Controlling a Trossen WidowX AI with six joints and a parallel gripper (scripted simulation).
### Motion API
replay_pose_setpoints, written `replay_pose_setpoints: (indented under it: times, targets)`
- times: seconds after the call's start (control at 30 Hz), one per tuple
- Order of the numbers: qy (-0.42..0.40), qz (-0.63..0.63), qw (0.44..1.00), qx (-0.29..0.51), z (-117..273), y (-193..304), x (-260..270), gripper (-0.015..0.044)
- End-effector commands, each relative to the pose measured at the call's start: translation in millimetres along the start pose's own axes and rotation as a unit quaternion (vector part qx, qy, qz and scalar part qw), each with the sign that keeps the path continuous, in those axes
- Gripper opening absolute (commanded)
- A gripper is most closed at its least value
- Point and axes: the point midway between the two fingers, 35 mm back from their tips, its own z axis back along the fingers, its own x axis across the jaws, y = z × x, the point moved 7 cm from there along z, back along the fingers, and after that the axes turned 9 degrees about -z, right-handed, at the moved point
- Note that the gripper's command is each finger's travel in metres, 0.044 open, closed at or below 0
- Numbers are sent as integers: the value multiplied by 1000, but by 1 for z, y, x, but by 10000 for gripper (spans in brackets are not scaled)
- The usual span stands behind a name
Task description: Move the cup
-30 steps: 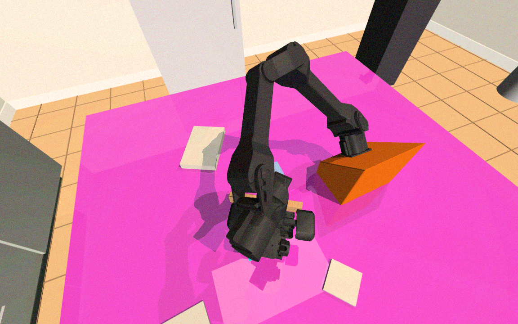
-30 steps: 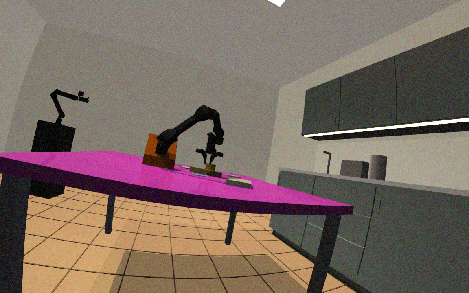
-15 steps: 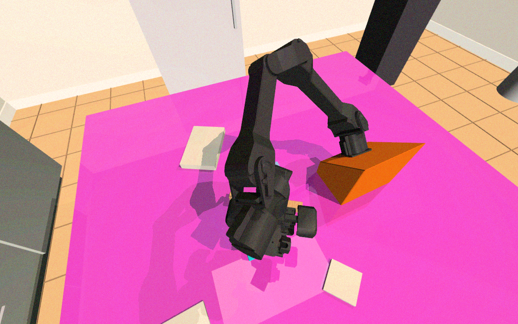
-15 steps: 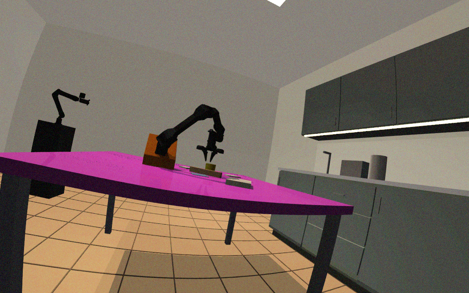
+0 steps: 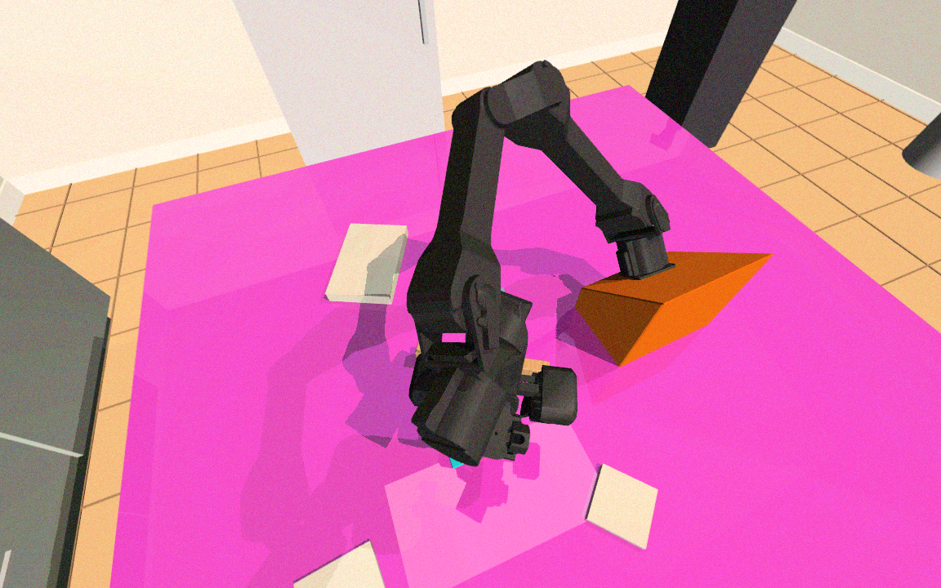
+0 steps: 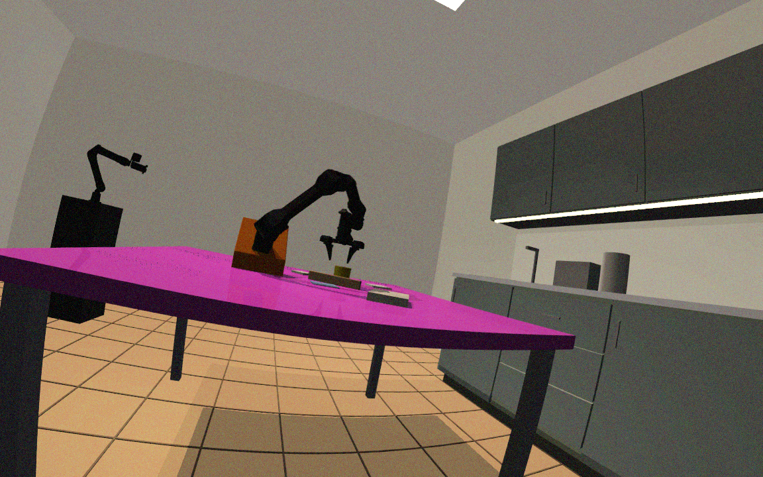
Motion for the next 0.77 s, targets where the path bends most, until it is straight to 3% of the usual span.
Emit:
replay_pose_setpoints:
  times: [0.0, 0.53, 0.73]
  targets:
    - [-1, -1, 1000, 0, 7, -1, 0, 440]
    - [-4, -4, 1000, -1, 61, -2, -2, 440]
    - [0, 0, 1000, -2, 59, -2, -2, 440]
